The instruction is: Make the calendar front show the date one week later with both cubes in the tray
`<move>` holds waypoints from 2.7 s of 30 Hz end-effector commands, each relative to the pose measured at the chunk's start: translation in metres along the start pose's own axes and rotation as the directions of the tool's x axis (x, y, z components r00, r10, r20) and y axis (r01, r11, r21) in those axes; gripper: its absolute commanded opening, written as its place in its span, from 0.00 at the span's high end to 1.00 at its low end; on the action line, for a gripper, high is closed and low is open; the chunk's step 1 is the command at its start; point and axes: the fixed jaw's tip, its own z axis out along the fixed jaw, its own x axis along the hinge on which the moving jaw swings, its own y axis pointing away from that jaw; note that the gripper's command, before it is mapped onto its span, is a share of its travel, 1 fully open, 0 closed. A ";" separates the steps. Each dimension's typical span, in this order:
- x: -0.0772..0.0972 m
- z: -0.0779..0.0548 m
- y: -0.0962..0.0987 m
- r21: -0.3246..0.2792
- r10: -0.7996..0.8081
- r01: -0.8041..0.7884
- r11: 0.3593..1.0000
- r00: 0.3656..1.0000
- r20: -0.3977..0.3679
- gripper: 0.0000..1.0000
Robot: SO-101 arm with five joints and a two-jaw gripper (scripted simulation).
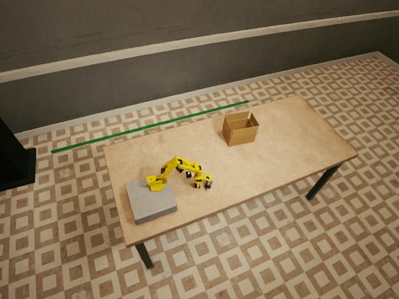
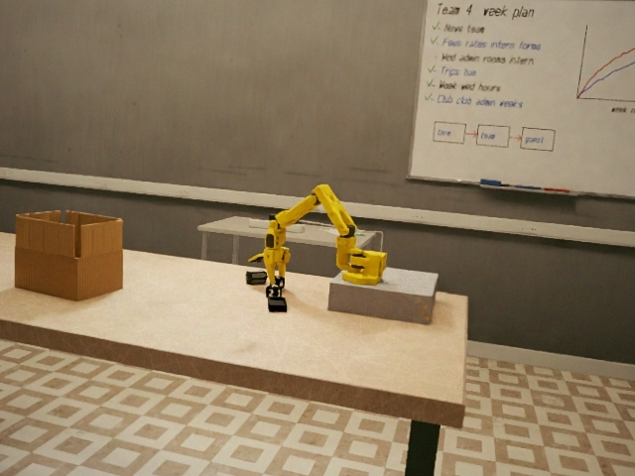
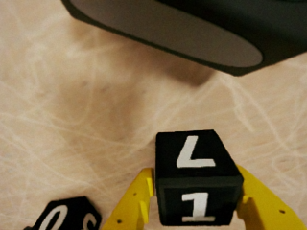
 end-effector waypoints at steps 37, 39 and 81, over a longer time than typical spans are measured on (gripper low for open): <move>0.005 0.005 -0.002 0.000 -0.004 0.004 1.000 1.000 -0.020 1.00; 0.005 0.005 -0.002 0.000 -0.004 0.004 1.000 1.000 -0.020 1.00; 0.005 -0.045 -0.002 0.000 -0.029 0.029 1.000 0.999 -0.020 1.00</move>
